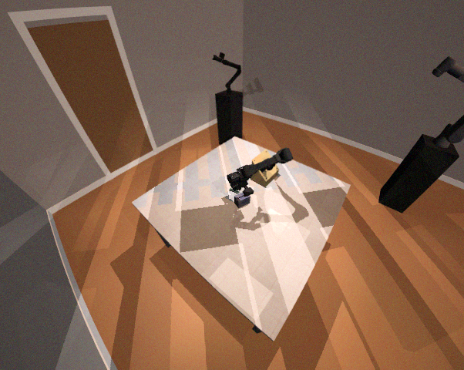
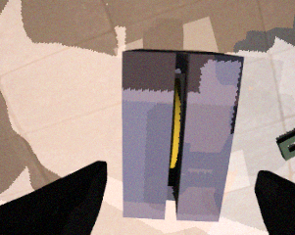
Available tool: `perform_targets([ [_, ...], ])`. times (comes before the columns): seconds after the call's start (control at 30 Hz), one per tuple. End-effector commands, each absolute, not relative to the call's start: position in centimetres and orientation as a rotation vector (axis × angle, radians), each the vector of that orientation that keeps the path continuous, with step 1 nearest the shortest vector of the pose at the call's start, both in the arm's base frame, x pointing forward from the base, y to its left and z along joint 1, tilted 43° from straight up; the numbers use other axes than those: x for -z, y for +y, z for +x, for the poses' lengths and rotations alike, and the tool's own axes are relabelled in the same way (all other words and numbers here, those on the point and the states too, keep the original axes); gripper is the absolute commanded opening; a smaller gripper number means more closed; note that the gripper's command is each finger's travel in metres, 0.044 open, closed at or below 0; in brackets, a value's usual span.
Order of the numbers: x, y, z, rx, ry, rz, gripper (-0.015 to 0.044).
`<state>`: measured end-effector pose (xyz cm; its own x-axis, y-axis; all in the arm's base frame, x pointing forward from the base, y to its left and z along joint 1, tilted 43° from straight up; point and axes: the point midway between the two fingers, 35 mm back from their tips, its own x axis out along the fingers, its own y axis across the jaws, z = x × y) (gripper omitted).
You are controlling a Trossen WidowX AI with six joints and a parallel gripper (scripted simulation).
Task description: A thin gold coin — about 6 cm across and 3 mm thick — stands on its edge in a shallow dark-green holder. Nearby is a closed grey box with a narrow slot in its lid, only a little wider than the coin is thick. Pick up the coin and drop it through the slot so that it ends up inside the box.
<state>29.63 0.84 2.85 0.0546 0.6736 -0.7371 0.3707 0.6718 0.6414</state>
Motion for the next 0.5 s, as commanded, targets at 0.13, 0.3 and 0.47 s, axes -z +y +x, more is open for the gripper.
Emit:
perform_targets([
  [0.13,-5.96,-1.83,29.14,-0.285,1.558,0.89,0.044],
  [0.3,-5.96,-1.83,29.14,-0.285,1.558,0.89,0.044],
  [0.47,-5.96,-1.83,29.14,-0.285,1.558,0.89,0.044],
])
